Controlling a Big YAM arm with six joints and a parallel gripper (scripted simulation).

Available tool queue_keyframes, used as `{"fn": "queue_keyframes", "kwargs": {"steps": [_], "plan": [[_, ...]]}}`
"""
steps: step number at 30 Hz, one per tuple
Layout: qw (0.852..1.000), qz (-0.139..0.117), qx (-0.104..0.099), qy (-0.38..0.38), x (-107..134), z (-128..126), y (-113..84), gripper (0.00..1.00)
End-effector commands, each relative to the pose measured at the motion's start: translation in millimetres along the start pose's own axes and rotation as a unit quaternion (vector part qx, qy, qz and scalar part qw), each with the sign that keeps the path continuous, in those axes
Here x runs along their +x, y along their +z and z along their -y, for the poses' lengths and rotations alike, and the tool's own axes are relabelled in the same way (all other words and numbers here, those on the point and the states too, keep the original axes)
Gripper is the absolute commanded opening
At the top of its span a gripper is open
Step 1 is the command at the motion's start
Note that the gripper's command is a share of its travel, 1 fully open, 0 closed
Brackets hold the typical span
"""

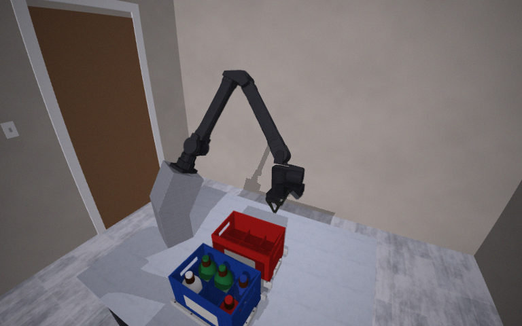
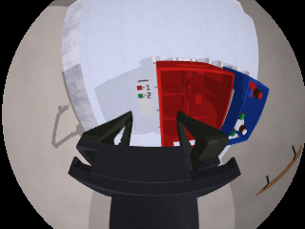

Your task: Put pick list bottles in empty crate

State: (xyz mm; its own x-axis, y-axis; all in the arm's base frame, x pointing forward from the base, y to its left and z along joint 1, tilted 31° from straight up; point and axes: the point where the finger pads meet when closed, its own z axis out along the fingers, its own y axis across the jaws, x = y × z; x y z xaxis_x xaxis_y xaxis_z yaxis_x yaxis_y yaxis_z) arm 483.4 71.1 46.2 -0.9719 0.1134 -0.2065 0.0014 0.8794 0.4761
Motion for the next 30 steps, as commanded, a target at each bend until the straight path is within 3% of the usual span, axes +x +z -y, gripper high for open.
{"fn": "queue_keyframes", "kwargs": {"steps": [1,11,30], "plan": [[1.000,-0.016,0.004,-0.001,7.0,20.3,5.4,0.61],[1.000,0.000,0.003,-0.009,-10.6,65.7,-13.0,0.61],[1.000,0.001,0.005,-0.009,-8.9,151.6,-32.7,0.61]]}}
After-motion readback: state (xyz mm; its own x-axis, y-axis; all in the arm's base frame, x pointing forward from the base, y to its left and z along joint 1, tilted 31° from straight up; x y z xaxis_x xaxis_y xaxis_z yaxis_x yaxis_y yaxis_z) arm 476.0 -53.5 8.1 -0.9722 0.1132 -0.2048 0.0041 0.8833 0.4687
